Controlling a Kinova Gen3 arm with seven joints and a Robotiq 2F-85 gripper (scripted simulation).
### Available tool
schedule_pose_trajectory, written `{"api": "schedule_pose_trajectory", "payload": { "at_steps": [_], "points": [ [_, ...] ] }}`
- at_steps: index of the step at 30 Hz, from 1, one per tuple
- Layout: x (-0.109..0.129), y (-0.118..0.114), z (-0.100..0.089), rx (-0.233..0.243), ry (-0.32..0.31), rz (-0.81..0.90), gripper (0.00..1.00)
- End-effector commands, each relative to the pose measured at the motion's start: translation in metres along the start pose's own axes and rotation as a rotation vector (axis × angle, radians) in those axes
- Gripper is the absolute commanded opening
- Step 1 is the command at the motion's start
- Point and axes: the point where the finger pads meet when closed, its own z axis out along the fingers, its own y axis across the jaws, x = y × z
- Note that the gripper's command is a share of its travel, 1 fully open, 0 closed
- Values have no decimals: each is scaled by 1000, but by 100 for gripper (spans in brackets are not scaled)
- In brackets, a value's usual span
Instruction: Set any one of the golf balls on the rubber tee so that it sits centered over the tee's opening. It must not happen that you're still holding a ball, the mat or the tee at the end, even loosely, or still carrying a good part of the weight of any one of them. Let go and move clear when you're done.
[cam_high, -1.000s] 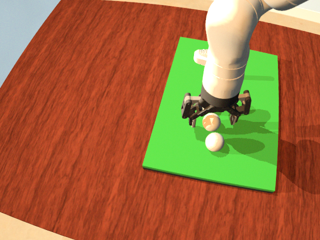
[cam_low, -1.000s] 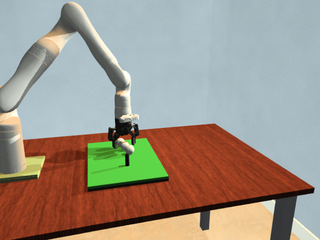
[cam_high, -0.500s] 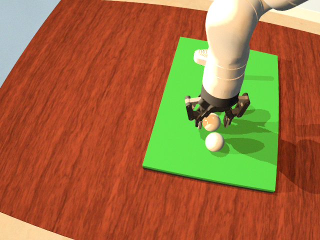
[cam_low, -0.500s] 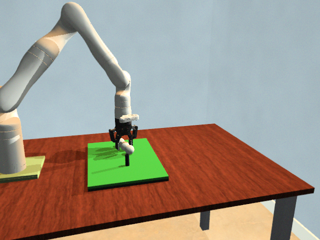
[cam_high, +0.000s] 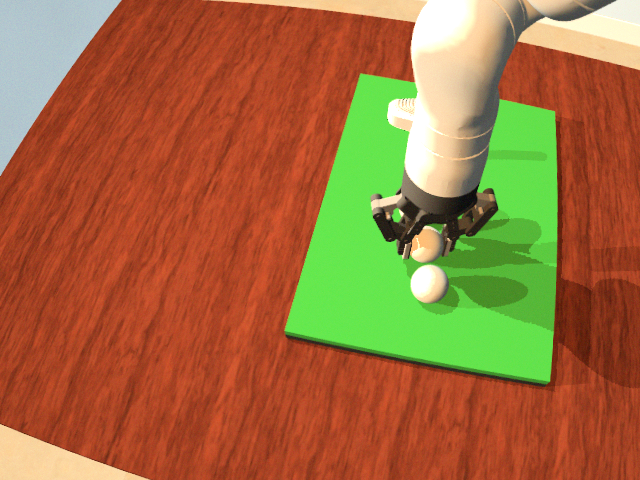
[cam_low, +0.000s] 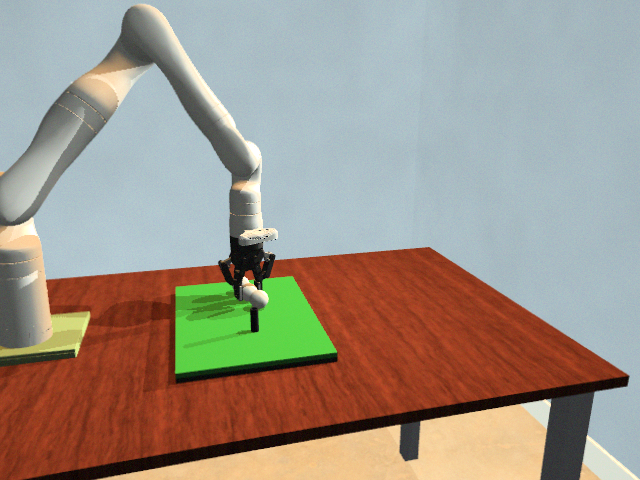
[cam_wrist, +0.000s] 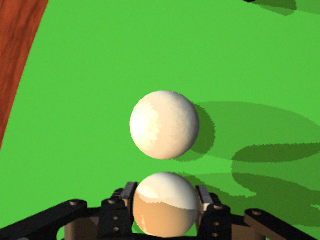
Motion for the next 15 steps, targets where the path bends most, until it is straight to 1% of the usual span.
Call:
{"api": "schedule_pose_trajectory", "payload": {
  "at_steps": [1,10,12,15],
  "points": [
    [0,0,0,1,0,0,0],
    [0,-1,-3,1,0,0,0],
    [0,-1,-8,1,0,0,0],
    [0,-2,-21,2,0,-1,0]
  ]
}}
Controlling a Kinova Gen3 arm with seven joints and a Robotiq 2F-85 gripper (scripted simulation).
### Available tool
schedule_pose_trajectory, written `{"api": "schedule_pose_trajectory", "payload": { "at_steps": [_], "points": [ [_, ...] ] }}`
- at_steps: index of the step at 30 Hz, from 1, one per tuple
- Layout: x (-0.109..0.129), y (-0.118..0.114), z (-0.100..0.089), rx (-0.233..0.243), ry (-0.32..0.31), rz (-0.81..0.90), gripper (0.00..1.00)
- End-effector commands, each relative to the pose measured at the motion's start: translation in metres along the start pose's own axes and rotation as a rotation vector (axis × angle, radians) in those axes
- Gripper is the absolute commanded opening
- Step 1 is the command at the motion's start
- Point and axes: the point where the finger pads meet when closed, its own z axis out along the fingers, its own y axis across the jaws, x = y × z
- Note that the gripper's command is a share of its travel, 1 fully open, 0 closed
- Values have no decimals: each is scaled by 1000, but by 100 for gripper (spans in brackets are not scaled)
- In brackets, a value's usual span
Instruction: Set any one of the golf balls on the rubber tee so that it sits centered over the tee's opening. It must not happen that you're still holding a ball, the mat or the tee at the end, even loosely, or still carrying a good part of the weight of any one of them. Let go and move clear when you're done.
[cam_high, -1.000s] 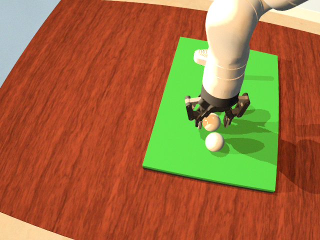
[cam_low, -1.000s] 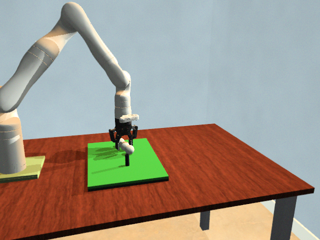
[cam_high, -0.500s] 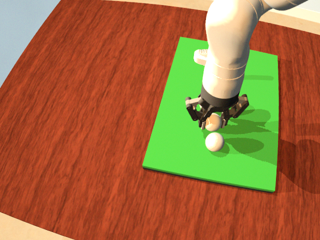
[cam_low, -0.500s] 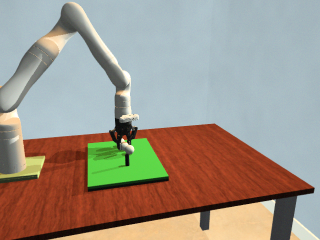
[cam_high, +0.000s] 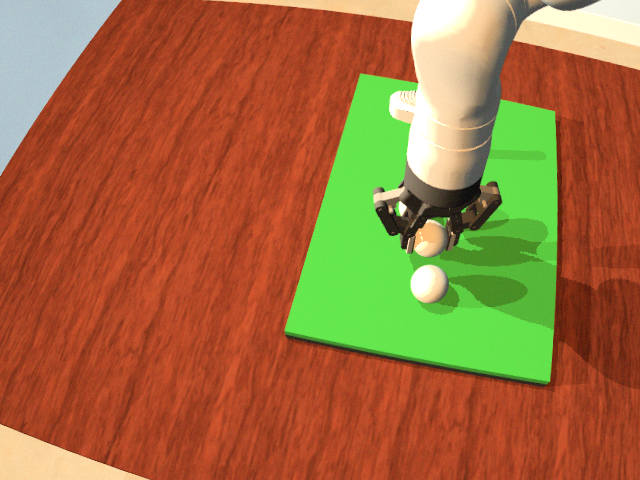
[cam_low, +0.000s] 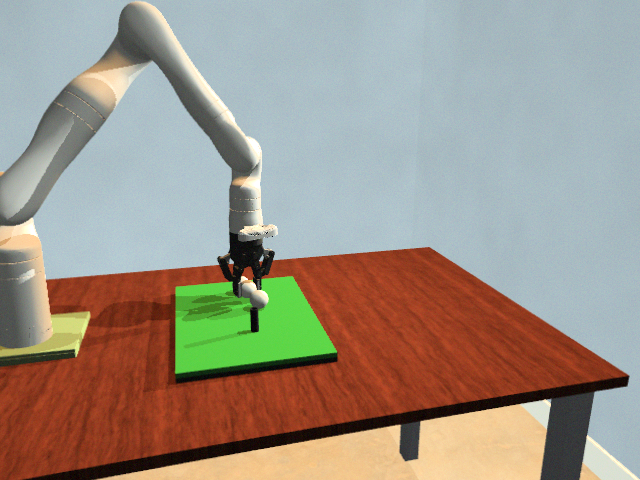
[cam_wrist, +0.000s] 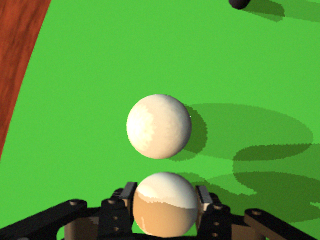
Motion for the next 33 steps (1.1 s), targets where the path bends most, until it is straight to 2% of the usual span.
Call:
{"api": "schedule_pose_trajectory", "payload": {
  "at_steps": [1,2,4,10,14,17,24,26,28,33],
  "points": [
    [-2,-5,-17,15,-1,-4,0],
    [-2,-5,-24,15,-1,-4,0],
    [-2,-5,-24,15,-1,-4,0],
    [-2,-6,-63,16,-1,-4,0],
    [-2,-5,-82,16,-1,-4,0],
    [-2,-5,-88,16,-1,-4,0],
    [0,-4,-90,16,-1,-4,0],
    [9,-3,-92,15,-1,-4,0],
    [28,2,-98,15,-1,-4,0],
    [99,26,-121,15,0,-4,0]
  ]
}}
